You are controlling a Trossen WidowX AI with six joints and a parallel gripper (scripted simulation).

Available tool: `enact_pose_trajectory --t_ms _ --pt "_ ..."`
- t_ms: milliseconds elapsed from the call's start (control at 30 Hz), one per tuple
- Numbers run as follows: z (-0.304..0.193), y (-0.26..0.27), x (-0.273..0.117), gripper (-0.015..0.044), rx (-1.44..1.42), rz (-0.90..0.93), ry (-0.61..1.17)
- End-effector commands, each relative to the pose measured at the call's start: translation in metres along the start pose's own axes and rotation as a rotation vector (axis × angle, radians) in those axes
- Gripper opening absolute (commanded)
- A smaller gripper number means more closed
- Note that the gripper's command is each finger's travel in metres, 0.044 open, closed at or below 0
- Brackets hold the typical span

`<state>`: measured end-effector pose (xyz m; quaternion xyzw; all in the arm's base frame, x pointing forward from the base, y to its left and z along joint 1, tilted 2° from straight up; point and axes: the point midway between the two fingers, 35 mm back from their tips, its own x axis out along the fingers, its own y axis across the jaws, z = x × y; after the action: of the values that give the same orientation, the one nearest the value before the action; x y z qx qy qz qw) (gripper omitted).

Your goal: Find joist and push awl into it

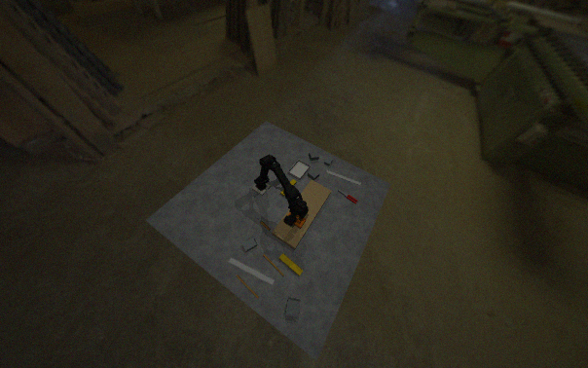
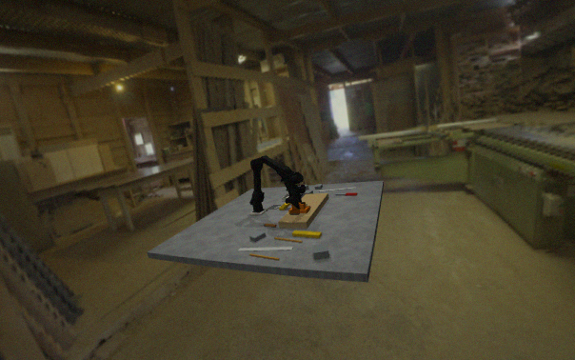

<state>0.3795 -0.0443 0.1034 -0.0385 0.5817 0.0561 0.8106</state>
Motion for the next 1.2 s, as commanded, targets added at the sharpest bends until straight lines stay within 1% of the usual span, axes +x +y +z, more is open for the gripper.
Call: enact_pose_trajectory --t_ms 0,1167 --pt "0.000 0.012 0.000 0.0000 -0.004 0.011 -0.001" --pt "0.000 0.083 -0.001 0.0000 -0.002 0.017 -0.001"
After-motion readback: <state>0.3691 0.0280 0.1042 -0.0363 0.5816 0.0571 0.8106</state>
